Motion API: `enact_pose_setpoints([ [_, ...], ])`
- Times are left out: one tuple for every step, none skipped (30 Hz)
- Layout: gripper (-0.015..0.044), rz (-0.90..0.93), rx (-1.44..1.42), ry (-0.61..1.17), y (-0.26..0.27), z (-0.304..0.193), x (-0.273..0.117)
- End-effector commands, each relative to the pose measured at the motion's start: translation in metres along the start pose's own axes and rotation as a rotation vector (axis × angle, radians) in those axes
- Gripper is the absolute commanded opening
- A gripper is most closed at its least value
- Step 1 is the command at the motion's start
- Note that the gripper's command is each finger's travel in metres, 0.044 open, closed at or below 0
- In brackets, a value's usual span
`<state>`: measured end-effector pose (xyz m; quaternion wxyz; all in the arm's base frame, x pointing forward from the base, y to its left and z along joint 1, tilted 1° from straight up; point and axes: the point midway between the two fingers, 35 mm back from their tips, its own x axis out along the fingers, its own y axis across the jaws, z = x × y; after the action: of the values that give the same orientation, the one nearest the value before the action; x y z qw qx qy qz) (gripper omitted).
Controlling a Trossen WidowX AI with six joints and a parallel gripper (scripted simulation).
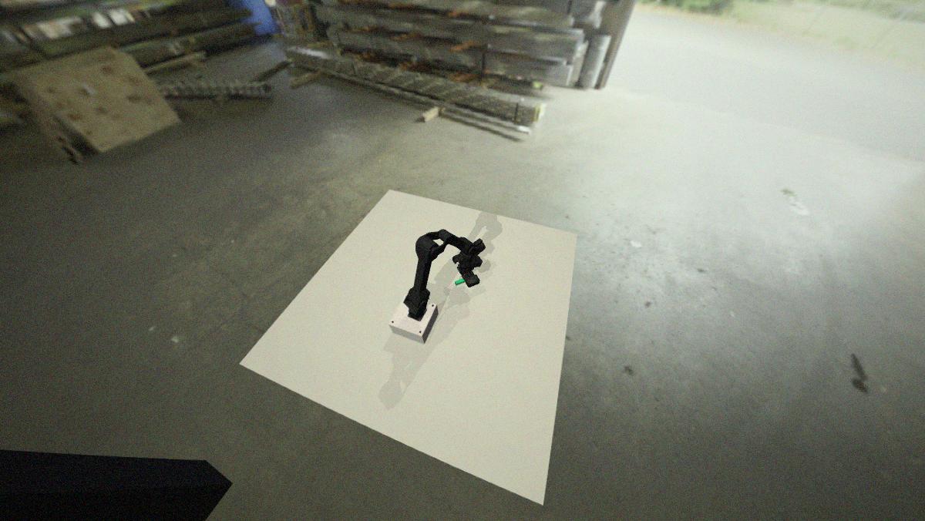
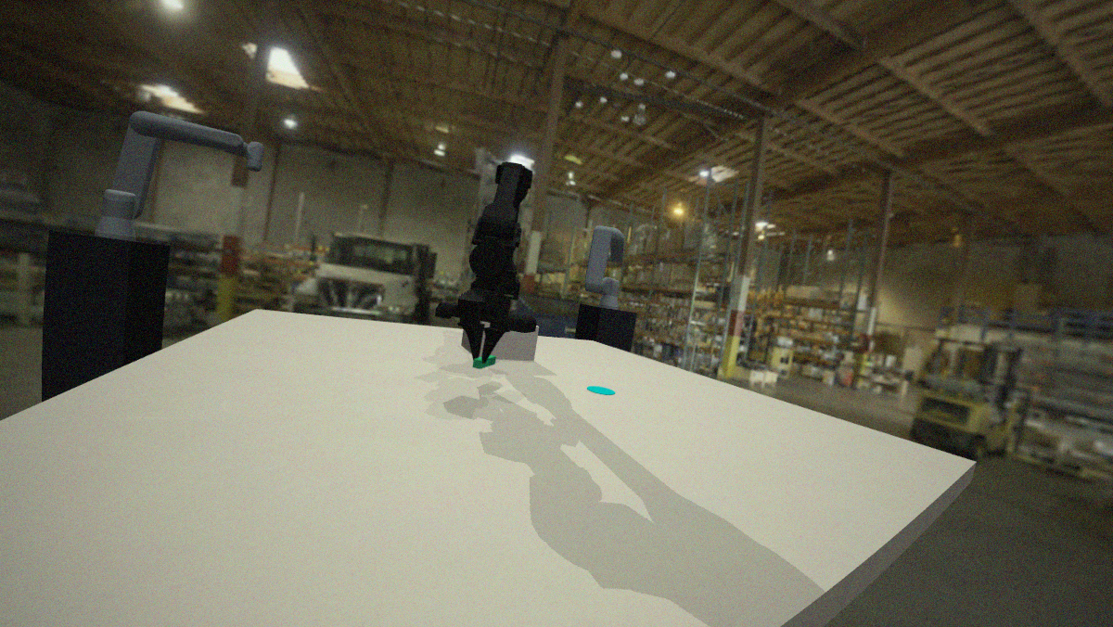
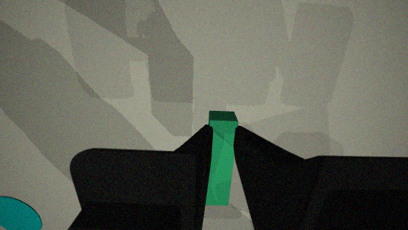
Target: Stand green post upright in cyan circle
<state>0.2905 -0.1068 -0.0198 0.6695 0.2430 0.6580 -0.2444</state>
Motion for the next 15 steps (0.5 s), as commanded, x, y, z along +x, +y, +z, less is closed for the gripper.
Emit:
enact_pose_setpoints([
  [0.0023, 0.006, 0.001, -0.009, 0.001, 0.003, -0.010],
  [0.0023, 0.006, 0.001, -0.008, 0.001, 0.003, -0.012],
  [0.0023, 0.006, 0.001, -0.008, 0.001, 0.003, -0.014],
  [0.0023, 0.005, 0.000, -0.008, 0.001, 0.003, -0.015],
  [0.0023, 0.005, 0.000, -0.008, 0.001, 0.003, -0.017],
  [0.0023, 0.005, 0.000, -0.007, 0.001, 0.004, -0.019],
  [0.0023, 0.005, 0.000, -0.007, 0.001, 0.004, -0.020],
  [0.0023, 0.004, 0.000, -0.007, 0.001, 0.004, -0.022],
  [0.0023, 0.004, -0.001, -0.007, 0.001, 0.004, -0.023],
  [0.0023, 0.004, -0.001, -0.006, 0.001, 0.004, -0.025],
  [0.0023, 0.004, -0.001, -0.006, 0.001, 0.004, -0.027],
  [0.0023, 0.003, -0.001, -0.006, 0.001, 0.004, -0.028],
  [0.0023, 0.003, -0.001, -0.006, 0.001, 0.004, -0.030],
  [0.0023, 0.003, -0.002, -0.005, 0.001, 0.004, -0.032],
  [0.0023, 0.003, -0.002, -0.005, 0.001, 0.004, -0.033],
])
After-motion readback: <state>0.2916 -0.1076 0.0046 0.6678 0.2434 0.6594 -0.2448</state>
